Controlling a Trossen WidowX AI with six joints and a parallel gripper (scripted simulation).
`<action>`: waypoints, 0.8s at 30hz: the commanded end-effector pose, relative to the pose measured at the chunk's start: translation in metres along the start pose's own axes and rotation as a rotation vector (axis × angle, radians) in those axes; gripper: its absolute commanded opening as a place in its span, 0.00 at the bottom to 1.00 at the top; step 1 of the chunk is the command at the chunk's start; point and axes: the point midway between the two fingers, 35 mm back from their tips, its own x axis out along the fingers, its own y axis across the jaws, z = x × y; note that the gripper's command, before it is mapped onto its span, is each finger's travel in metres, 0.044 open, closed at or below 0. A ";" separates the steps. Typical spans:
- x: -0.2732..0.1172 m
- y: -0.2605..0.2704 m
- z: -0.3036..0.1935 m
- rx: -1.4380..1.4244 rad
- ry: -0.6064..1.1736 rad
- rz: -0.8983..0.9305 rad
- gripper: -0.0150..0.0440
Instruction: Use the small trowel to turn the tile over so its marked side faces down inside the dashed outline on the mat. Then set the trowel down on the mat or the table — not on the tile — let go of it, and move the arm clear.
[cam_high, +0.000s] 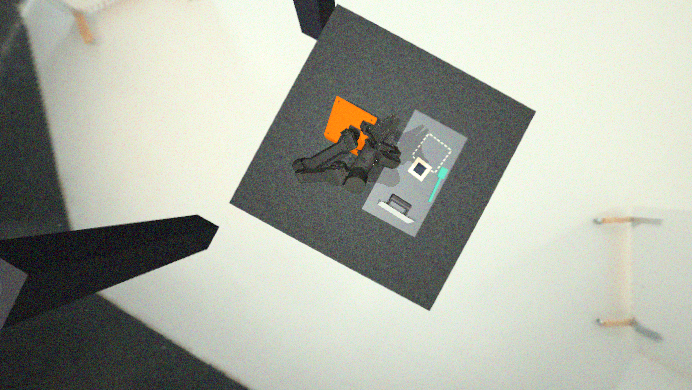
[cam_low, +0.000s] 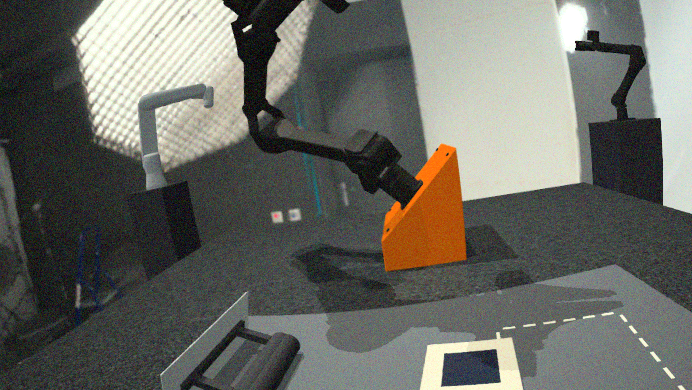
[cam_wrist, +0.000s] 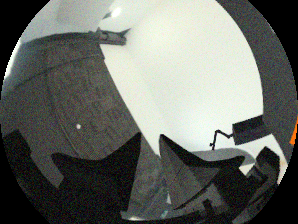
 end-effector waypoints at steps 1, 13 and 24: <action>0.002 0.005 0.025 -0.049 -0.100 0.007 0.42; -0.002 0.012 0.095 -0.197 -0.356 -0.017 0.42; -0.021 0.008 0.169 -0.314 -0.632 -0.137 0.42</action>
